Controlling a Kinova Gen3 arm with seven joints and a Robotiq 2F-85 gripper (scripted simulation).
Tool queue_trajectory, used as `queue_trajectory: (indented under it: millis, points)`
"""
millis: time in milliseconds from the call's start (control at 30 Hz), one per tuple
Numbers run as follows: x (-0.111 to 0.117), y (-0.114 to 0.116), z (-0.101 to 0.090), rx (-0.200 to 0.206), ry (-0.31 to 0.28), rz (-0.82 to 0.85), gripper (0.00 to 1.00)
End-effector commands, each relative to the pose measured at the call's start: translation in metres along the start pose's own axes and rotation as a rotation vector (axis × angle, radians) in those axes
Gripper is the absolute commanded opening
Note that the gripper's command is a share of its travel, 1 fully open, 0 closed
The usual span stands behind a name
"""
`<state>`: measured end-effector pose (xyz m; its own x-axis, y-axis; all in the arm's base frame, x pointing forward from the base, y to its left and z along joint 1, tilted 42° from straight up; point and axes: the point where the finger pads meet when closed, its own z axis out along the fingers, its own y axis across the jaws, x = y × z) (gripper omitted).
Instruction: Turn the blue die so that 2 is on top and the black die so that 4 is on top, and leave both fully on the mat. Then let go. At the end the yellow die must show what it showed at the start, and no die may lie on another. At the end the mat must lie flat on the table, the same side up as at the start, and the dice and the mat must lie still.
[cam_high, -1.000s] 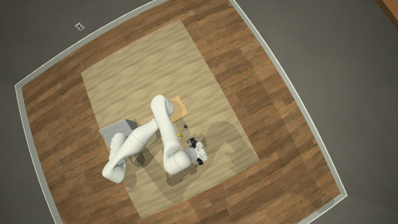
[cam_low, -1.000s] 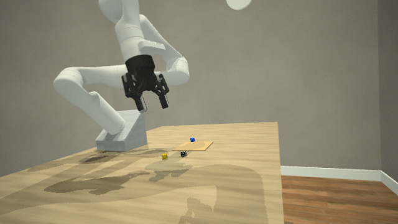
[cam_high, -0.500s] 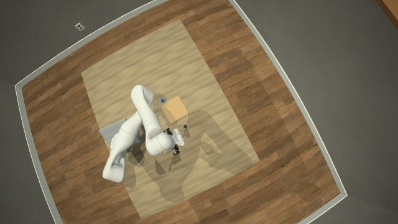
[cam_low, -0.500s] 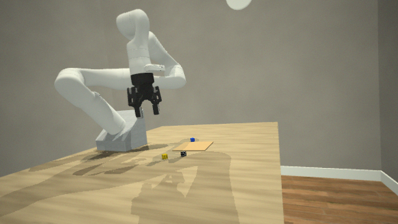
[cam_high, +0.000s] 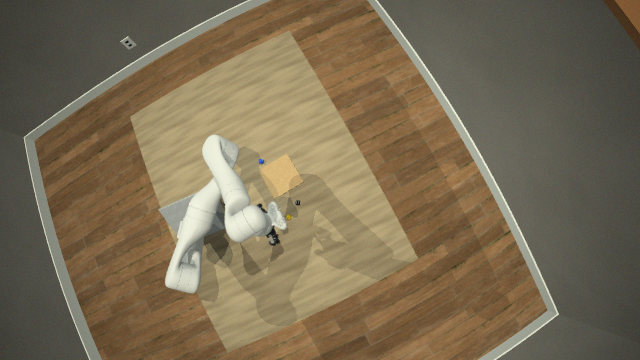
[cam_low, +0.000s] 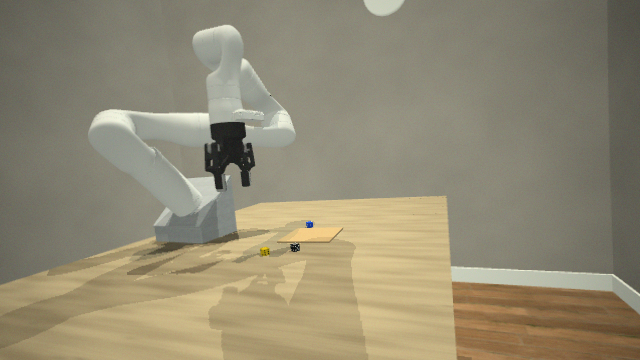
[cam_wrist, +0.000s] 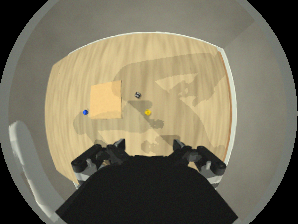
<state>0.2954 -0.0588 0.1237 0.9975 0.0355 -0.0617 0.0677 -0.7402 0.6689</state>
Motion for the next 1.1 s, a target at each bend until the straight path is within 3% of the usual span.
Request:
queue_trajectory:
  millis: [0,500,767,1067]
  points:
    - [0.0,-0.001,0.0,-0.002,0.002,-0.004,1.0]
    - [0.0,-0.001,0.0,-0.002,0.002,-0.004,1.0]
    - [0.0,-0.001,0.011,-0.002,0.002,-0.004,1.0]
    - [0.001,-0.002,0.053,-0.002,0.002,-0.004,1.0]
